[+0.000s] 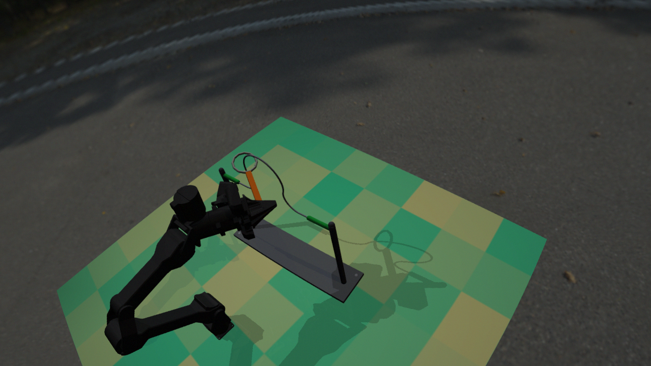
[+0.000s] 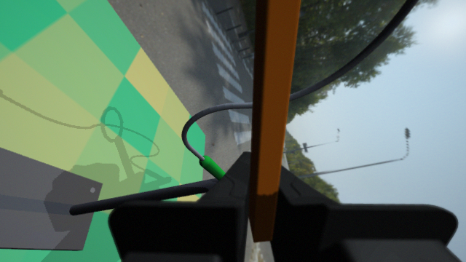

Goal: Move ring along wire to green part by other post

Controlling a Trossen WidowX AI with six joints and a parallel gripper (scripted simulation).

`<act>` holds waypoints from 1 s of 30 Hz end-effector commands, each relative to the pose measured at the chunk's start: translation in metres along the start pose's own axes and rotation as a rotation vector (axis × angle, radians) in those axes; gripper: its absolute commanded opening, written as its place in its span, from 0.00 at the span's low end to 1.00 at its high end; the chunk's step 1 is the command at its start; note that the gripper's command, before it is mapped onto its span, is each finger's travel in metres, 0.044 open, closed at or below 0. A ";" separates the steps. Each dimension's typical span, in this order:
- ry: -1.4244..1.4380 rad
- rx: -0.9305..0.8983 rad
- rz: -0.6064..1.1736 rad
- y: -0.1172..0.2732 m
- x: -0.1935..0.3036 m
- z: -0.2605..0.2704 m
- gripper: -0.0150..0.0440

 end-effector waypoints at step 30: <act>0.400 0.278 -0.011 0.002 0.001 -0.025 0.00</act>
Point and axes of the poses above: the point midway between the two fingers, 35 mm back from their tips, its own y axis back along the fingers, its own z axis across the jaws, x = y × z, the point moved 1 cm from there along y, back along the fingers, and after that the axes turned 8 degrees about y, right-handed, at the moved point
